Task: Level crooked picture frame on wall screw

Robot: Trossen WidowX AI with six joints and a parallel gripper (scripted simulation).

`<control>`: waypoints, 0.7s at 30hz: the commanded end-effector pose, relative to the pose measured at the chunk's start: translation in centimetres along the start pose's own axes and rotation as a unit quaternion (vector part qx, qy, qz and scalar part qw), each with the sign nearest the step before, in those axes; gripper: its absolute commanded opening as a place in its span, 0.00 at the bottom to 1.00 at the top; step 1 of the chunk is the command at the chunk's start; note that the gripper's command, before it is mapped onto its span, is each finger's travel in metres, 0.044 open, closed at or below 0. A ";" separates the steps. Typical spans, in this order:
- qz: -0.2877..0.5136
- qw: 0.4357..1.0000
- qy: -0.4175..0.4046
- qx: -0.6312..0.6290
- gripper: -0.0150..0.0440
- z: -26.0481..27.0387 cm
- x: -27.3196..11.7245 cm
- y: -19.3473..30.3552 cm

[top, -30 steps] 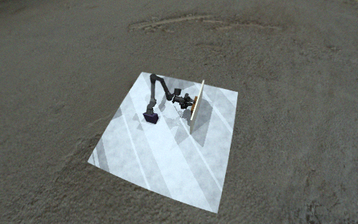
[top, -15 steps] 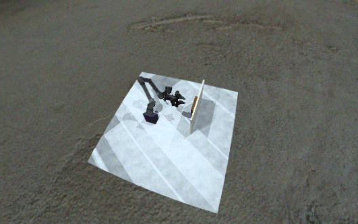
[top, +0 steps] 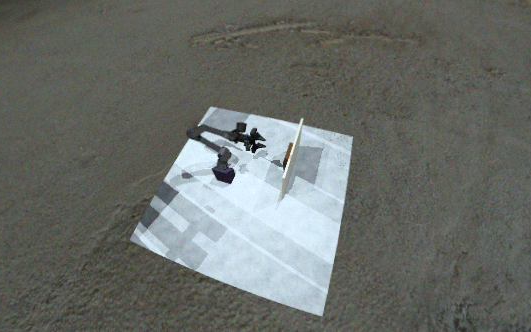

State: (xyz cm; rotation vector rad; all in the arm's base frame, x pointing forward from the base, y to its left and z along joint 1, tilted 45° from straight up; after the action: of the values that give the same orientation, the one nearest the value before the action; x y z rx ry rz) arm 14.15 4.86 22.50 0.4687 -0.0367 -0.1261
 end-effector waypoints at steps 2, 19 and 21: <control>-0.002 1.000 -0.003 -0.001 0.69 1.1 -2.9 -1.2; -0.003 1.000 -0.003 -0.003 0.69 1.3 -3.7 -1.7; -0.003 1.000 -0.003 -0.003 0.69 1.3 -3.7 -1.7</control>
State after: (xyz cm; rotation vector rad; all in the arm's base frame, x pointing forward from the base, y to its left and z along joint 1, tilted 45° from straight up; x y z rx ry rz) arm 10.29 3.28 22.77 0.4656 -0.0387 -0.1289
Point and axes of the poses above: the point midway between the two fingers, 35 mm back from their tips, its own x axis out along the fingers, its own z axis across the jaws, y = z × x, the point moved 9 cm from there along -x, back along the fingers, and after that the axes turned 11 degrees about -x, right-handed, at the moved point
